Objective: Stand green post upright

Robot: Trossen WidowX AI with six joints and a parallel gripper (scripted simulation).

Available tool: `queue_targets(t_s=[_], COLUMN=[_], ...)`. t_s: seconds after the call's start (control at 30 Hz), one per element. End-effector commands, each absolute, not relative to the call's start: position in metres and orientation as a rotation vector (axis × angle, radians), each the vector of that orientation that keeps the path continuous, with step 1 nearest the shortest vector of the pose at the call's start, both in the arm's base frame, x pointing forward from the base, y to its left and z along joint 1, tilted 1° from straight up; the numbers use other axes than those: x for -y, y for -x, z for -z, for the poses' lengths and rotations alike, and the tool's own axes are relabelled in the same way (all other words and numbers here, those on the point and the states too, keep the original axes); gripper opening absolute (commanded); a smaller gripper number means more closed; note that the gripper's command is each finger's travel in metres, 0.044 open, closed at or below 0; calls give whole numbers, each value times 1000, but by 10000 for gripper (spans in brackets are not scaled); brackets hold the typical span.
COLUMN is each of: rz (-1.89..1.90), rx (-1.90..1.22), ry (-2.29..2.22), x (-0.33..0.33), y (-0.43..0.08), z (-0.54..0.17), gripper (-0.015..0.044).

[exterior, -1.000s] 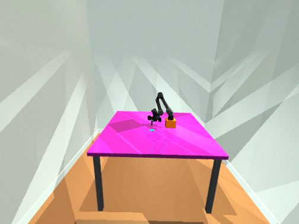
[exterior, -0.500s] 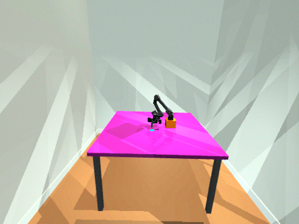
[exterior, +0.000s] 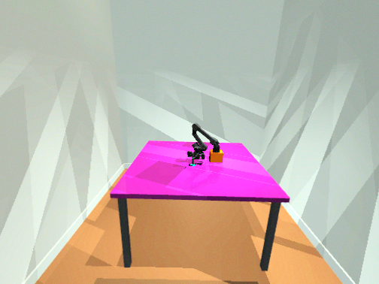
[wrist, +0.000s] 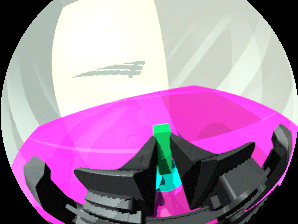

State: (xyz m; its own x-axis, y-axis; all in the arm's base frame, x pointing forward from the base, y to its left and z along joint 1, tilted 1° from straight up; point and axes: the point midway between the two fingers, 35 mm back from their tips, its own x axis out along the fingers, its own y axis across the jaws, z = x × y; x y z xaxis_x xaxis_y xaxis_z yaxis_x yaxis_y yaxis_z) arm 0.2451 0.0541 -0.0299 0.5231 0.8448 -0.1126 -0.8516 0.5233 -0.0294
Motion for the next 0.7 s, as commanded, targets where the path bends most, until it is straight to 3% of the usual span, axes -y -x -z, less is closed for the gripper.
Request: queue_targets(t_s=[0.0,0.37,0.67], rz=[-1024,-1024,-1024], rx=[-80,-80,-80], ry=[96,96,96], x=[-54,-54,-54], y=[-246,-246,-246], z=[39,40,40], gripper=[23,23,259])
